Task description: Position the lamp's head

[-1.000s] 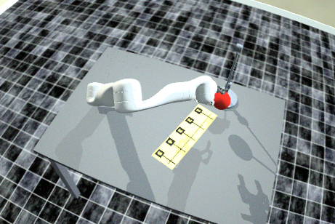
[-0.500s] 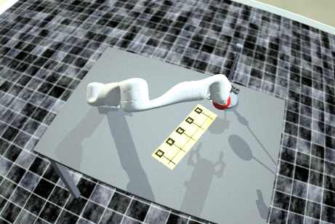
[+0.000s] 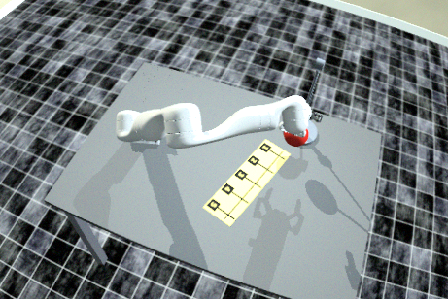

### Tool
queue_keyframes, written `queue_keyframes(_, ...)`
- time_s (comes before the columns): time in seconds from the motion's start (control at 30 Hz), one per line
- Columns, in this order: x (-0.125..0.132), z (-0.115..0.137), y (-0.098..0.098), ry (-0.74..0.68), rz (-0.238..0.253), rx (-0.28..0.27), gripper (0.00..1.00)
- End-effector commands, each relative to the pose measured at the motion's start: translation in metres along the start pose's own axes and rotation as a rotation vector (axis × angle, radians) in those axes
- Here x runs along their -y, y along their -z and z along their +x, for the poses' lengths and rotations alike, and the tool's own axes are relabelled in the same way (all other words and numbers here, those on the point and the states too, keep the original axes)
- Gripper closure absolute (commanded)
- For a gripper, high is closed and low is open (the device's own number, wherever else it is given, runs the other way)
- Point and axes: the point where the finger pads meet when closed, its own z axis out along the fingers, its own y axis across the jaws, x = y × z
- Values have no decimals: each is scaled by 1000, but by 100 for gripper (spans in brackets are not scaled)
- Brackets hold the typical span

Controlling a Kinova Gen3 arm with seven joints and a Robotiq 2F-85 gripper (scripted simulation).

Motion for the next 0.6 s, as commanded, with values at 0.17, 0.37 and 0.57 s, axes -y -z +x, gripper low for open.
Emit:
queue_keyframes(0.17, -2, 0, -22, 1, -5, -1, 0)
queue_keyframes(0.37, -2, 0, -35, 1, -5, -1, 0)
queue_keyframes(0.57, -1, 0, -47, 1, -3, 0, 0)
